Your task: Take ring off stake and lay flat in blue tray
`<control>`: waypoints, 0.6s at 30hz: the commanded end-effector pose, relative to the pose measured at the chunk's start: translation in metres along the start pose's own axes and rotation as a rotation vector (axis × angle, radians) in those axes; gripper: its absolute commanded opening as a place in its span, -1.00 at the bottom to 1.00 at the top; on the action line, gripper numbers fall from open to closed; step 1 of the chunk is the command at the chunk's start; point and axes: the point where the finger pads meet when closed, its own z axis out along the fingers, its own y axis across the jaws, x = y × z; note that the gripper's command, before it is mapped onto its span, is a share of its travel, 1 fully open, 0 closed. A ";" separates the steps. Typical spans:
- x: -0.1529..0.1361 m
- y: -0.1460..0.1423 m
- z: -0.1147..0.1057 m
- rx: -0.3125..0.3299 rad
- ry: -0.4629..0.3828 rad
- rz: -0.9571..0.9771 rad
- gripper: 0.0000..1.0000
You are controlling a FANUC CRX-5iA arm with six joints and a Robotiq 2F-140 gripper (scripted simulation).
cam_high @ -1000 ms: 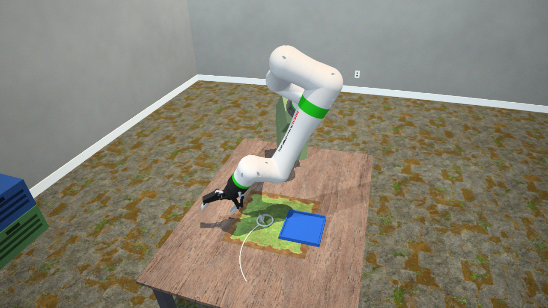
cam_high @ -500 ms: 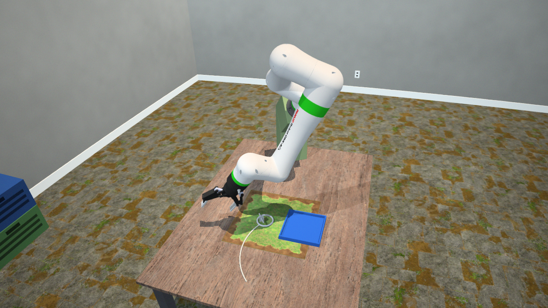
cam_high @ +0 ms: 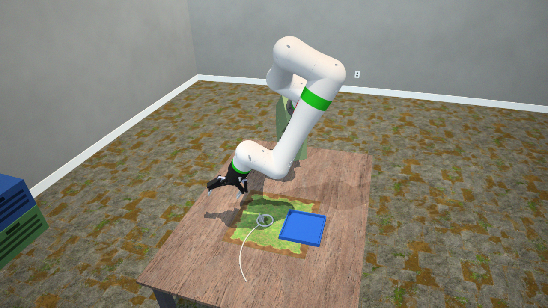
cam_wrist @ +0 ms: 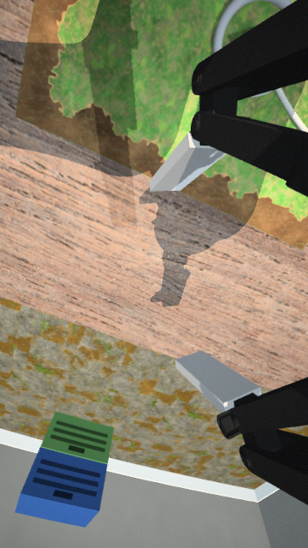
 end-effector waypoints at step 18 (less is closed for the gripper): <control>-0.013 0.100 -0.032 -0.252 -0.183 -0.053 1.00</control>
